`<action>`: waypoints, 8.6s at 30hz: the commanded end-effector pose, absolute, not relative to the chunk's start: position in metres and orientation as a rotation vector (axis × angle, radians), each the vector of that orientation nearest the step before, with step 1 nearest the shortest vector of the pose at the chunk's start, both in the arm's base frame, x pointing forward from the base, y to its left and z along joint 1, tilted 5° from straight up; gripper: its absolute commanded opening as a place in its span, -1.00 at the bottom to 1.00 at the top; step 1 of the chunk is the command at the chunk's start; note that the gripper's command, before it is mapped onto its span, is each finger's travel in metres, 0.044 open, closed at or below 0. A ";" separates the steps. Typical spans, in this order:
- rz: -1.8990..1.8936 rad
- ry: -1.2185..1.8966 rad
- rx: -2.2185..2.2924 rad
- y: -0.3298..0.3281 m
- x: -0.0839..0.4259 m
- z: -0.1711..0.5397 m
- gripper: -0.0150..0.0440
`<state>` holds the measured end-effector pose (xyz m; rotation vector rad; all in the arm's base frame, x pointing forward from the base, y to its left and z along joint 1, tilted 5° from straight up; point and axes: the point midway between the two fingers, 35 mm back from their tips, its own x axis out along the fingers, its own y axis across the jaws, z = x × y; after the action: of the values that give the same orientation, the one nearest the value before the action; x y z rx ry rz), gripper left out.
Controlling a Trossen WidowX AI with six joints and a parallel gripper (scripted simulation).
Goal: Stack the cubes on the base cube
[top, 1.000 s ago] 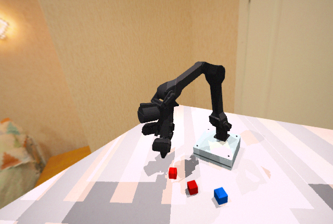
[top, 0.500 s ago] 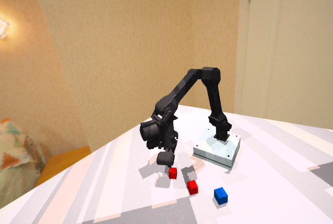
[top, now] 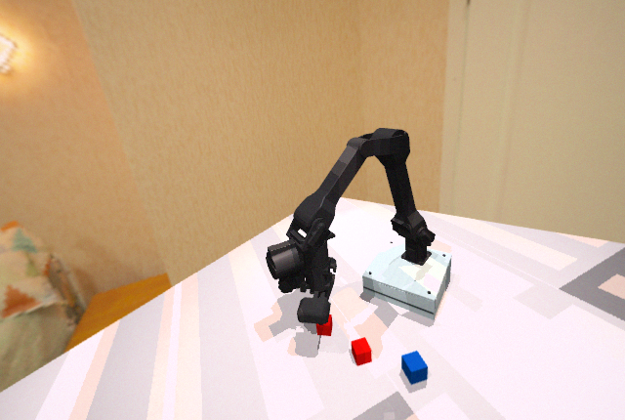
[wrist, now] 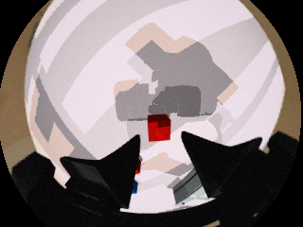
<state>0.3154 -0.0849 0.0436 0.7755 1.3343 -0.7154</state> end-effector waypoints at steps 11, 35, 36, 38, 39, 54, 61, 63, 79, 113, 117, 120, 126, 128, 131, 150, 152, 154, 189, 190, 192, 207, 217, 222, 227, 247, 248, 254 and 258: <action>-0.716 1.334 0.784 -0.084 0.317 0.022 0.41; -0.717 1.334 0.785 -0.085 0.319 0.029 -0.14; -0.717 1.334 0.785 -0.085 0.319 0.032 -0.14; -0.717 1.334 0.784 -0.085 0.319 0.038 -0.14; -0.717 1.334 0.784 -0.085 0.319 0.041 -0.14; -0.717 1.333 0.784 -0.085 0.314 0.088 -0.14; -0.717 1.333 0.784 -0.084 0.309 0.110 -0.14; -0.717 1.334 0.784 -0.084 0.307 0.117 -0.14; -0.749 1.322 0.828 -0.050 0.313 0.115 -0.14; -0.863 1.282 0.963 0.058 0.307 0.093 -0.14; -0.876 1.276 0.978 0.070 0.303 0.090 -0.14; -0.886 1.272 0.990 0.079 0.301 0.088 -0.14; -0.906 1.263 1.014 0.097 0.294 0.084 -0.14; -0.913 1.260 1.022 0.102 0.292 0.083 -0.14; -0.923 1.255 1.033 0.111 0.288 0.081 -0.14; -0.963 1.235 1.083 0.145 0.270 0.073 -0.14; -0.963 1.235 1.083 0.145 0.270 0.073 -0.14; -0.963 1.235 1.083 0.145 0.270 0.073 -0.14; -0.964 1.234 1.083 0.145 0.272 0.045 -0.14; -0.964 1.234 1.083 0.145 0.272 0.045 -0.14; -0.964 1.234 1.083 0.145 0.272 0.045 -0.14; -0.963 1.241 1.081 0.146 0.271 0.056 0.20; -0.963 1.241 1.081 0.146 0.269 0.069 0.20; -0.963 1.241 1.081 0.146 0.269 0.075 0.20; -0.963 1.241 1.081 0.146 0.269 0.075 0.20; -0.503 1.399 0.568 0.044 0.306 0.113 0.41; -0.479 1.406 0.538 0.039 0.307 0.115 0.41; -0.418 1.421 0.466 0.025 0.308 0.121 0.41; -0.418 1.421 0.466 0.025 0.308 0.119 0.41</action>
<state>0.3067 0.0252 0.1183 0.4759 1.4208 -0.4360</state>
